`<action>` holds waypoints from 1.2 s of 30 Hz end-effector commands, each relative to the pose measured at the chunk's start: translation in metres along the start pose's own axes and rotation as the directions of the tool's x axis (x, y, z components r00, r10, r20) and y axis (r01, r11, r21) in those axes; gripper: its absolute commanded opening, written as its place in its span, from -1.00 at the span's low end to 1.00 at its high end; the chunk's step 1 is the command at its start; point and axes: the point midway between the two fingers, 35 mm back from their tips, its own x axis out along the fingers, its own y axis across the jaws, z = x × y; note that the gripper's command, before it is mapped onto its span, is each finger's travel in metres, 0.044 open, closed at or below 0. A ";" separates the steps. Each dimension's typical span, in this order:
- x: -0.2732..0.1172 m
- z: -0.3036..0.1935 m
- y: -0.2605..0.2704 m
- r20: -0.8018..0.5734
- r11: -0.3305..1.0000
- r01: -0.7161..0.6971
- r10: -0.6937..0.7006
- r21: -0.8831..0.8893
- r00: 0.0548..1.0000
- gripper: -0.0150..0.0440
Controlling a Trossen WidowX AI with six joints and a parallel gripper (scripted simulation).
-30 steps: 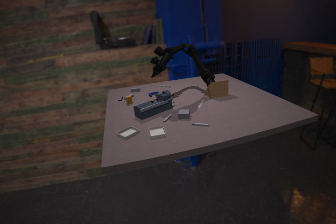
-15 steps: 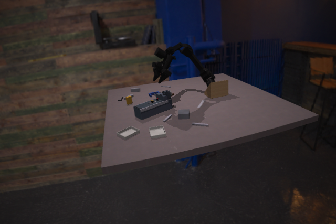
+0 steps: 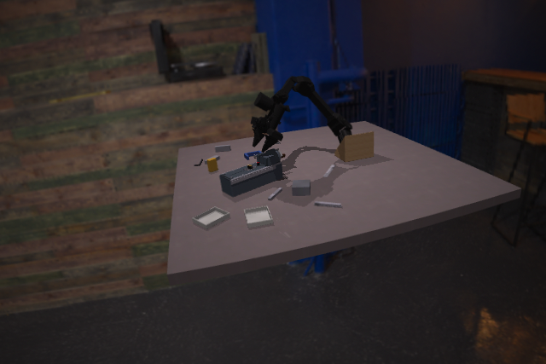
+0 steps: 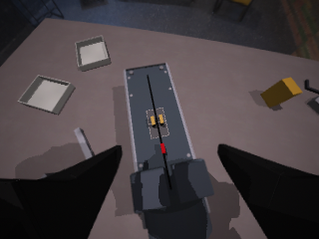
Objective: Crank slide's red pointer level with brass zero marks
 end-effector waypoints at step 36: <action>-0.050 0.011 -0.011 0.024 0.999 -0.033 0.034 -0.032 0.999 1.00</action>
